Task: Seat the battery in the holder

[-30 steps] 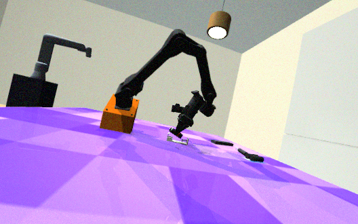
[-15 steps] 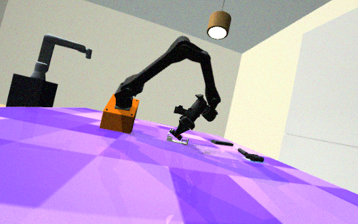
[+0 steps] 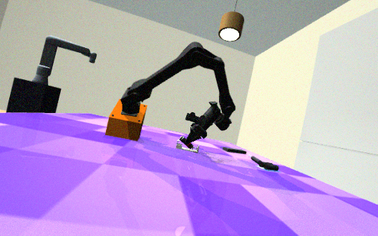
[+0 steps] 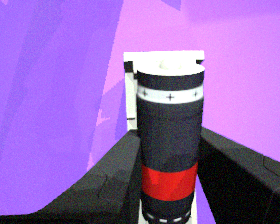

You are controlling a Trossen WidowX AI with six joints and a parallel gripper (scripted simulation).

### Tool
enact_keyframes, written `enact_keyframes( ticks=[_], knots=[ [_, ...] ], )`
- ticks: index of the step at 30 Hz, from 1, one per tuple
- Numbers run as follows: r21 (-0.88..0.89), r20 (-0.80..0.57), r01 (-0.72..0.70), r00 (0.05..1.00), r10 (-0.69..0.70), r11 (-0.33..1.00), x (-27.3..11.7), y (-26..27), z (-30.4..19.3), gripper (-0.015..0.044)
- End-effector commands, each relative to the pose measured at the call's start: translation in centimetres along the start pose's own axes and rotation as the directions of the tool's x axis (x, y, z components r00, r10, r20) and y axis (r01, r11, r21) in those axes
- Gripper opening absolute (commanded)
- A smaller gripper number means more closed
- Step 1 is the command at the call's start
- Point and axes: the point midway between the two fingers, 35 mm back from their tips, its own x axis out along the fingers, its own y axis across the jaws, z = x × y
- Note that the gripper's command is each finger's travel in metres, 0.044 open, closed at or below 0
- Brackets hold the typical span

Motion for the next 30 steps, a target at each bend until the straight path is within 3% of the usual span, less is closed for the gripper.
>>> enact_keyframes(
  ticks=[1, 30],
  knots=[
    [0.003, 0.002, 0.003, 1.0, -0.003, 1.0, -0.1, 0.0, -0.4, 0.0077],
    [0.004, 0.011, 0.0, 1.0, 0.0, 1.0, -0.9, 0.0, -1.8, 0.0077]
  ],
)
